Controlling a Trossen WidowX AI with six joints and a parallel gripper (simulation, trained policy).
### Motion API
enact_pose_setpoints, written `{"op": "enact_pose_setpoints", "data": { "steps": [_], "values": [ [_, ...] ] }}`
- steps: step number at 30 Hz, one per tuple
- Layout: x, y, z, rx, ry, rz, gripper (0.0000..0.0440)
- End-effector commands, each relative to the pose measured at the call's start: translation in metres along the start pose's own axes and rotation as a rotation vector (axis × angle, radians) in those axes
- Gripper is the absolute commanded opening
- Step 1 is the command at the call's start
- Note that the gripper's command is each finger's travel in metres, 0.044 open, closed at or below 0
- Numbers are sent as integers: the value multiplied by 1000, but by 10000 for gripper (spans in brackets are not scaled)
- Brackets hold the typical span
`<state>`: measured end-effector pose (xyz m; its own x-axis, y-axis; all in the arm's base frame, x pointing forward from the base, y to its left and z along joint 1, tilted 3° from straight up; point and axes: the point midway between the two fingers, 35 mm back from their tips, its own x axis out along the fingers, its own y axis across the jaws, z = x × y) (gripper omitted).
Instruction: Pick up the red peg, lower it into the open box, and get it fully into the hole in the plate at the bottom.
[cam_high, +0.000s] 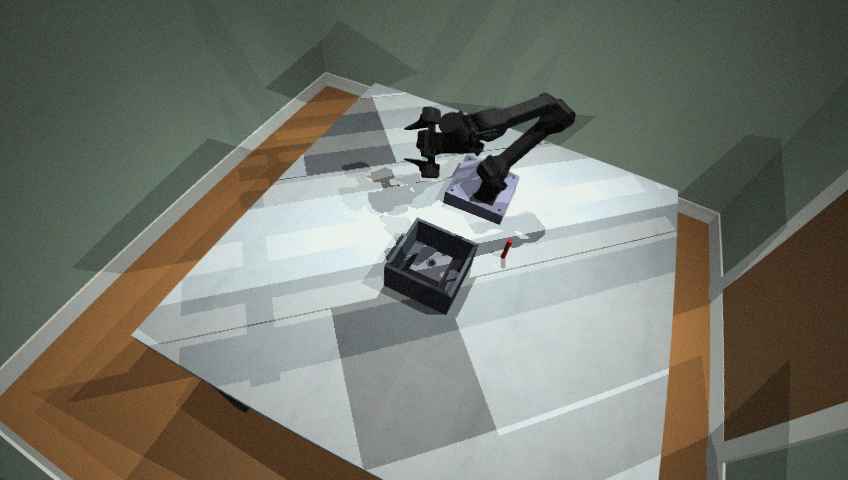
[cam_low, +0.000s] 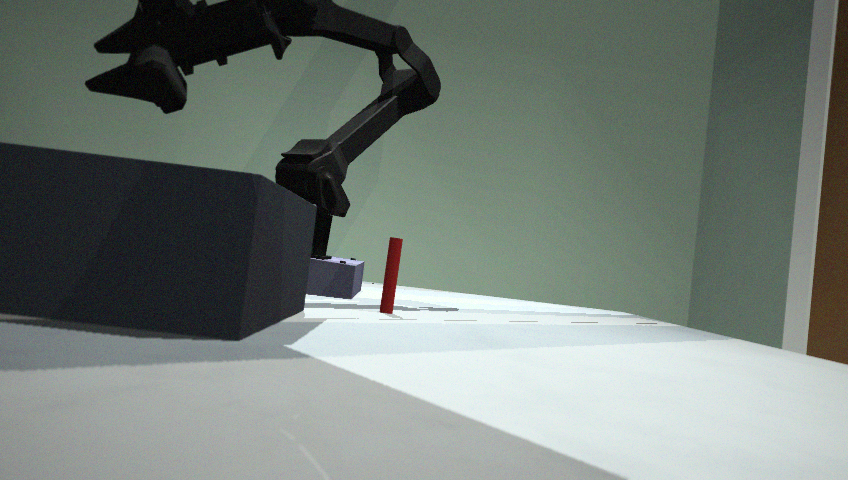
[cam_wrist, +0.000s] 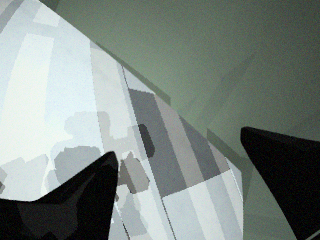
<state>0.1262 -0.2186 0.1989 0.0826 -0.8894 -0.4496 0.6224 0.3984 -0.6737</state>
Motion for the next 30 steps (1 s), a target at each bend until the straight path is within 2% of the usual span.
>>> {"op": "enact_pose_setpoints", "data": {
  "steps": [1, 3, 13, 22, 30],
  "values": [
    [-2, 2, 3, 1, -7, 15, 419],
    [-7, 8, 9, 5, -23, 56, 440],
    [-48, 73, 28, 60, -6, 350, 440],
    [-97, 126, 22, 95, 117, 566, 440],
    [-145, 161, 3, 111, 268, 688, 440]
  ]
}}
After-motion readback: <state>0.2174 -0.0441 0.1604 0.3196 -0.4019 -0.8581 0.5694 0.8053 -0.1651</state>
